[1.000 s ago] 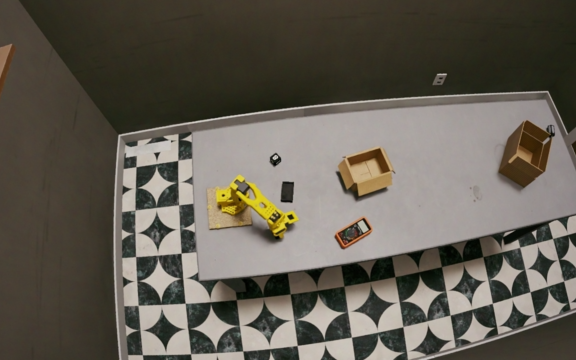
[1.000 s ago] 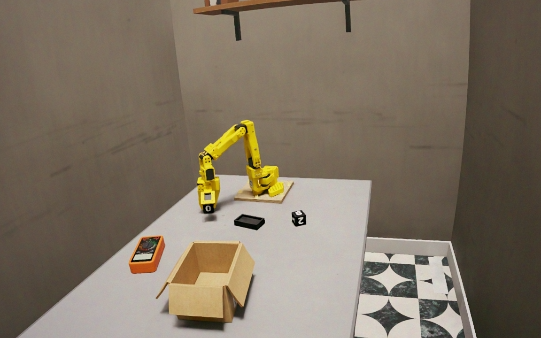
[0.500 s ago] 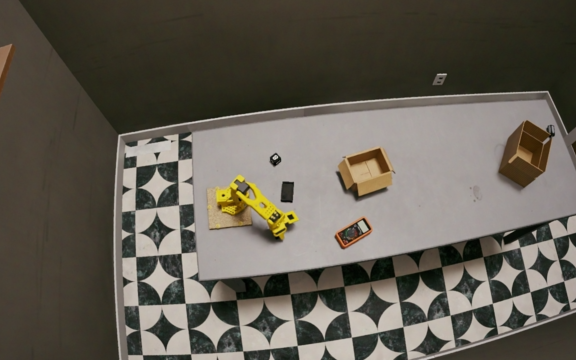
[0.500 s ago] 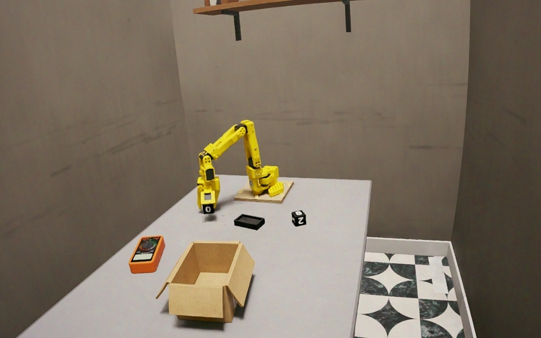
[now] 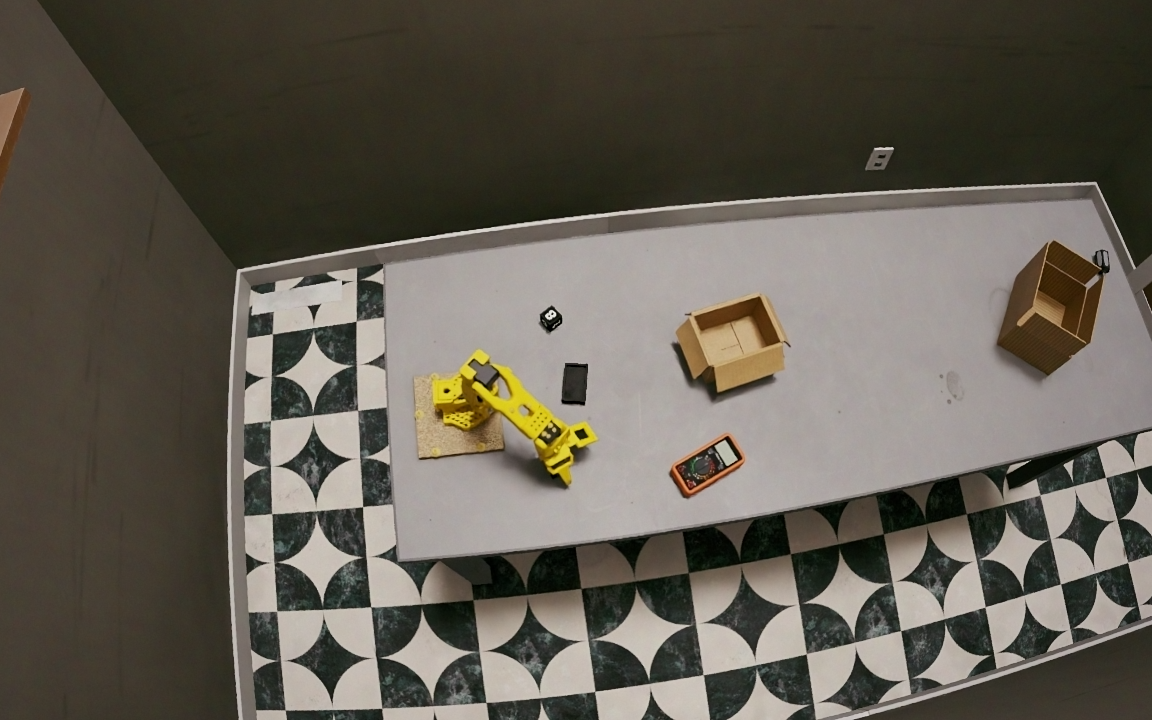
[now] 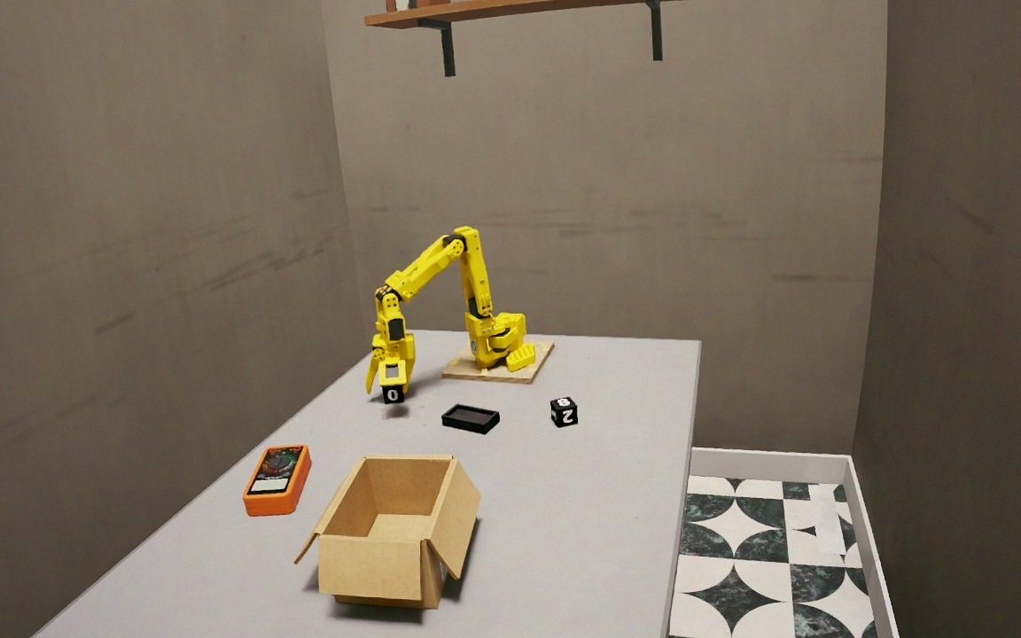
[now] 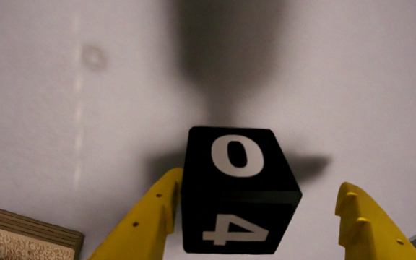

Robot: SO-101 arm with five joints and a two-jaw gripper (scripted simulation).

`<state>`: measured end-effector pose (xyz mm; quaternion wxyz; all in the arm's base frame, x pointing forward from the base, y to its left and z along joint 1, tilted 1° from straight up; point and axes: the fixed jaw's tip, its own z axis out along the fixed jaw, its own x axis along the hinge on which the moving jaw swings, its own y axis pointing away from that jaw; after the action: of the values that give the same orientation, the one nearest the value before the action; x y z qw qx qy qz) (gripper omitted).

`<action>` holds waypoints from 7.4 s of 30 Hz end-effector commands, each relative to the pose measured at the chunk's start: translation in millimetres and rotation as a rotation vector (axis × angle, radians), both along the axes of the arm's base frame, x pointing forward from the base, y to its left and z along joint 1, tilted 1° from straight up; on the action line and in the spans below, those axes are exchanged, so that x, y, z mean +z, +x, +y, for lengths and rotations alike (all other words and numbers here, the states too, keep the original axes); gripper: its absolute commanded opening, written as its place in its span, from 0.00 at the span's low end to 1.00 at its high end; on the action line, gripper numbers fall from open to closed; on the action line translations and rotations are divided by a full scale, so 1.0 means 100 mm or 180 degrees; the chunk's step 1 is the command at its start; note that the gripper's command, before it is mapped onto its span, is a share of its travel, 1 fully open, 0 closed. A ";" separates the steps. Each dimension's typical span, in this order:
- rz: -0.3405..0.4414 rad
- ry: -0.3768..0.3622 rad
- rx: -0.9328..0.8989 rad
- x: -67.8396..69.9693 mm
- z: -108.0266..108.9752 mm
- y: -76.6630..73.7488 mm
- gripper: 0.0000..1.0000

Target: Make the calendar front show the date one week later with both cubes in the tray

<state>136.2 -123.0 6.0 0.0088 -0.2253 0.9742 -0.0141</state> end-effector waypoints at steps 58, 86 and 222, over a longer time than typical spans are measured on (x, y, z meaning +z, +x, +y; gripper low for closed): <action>0.0034 0.0038 -0.0008 0.57 0.04 -0.02 0.36; -0.1134 -0.1021 -0.0006 1.34 -0.02 0.05 0.35; 0.0104 0.0102 0.0008 -0.02 0.12 -0.09 0.35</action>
<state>128.7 -115.1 7.6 0.0017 -0.2274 0.9738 -0.0037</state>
